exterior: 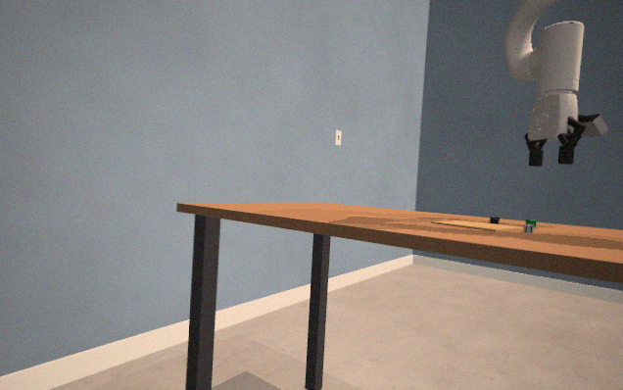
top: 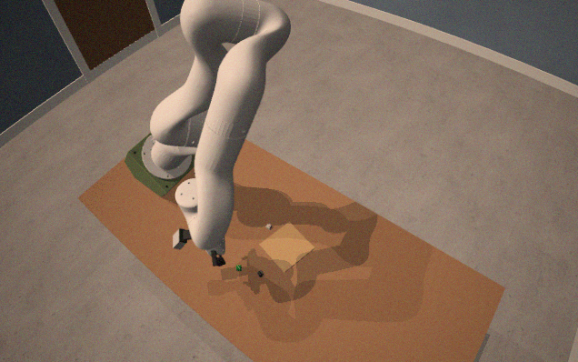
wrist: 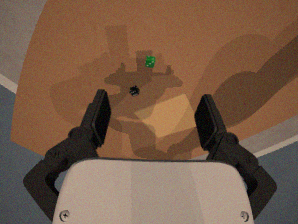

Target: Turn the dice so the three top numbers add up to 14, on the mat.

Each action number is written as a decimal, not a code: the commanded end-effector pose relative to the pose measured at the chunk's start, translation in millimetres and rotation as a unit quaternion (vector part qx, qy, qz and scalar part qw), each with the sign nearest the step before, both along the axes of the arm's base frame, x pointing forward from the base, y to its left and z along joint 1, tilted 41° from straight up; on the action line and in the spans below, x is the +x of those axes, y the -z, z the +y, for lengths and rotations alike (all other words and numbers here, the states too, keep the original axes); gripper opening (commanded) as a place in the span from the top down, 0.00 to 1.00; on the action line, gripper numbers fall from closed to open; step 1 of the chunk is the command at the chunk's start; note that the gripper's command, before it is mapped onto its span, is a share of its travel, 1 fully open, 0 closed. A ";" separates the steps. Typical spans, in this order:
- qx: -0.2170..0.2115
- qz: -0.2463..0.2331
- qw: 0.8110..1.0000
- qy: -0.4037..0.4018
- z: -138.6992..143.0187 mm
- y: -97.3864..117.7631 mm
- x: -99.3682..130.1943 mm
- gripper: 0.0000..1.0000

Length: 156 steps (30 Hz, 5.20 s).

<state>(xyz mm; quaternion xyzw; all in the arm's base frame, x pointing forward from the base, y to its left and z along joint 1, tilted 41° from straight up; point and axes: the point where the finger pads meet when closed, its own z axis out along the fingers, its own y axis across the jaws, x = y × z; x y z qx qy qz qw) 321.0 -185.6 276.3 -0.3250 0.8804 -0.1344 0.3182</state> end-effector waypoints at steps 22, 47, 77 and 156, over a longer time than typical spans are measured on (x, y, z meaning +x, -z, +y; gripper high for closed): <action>-0.001 -0.001 1.000 0.000 -1.5 25.3 22.5 0.00; -0.001 -0.001 1.000 0.000 -4.4 86.1 74.9 0.00; -0.001 -0.001 1.000 0.000 -4.4 86.1 74.9 0.00; -0.001 -0.001 1.000 0.000 25.2 39.8 130.6 0.00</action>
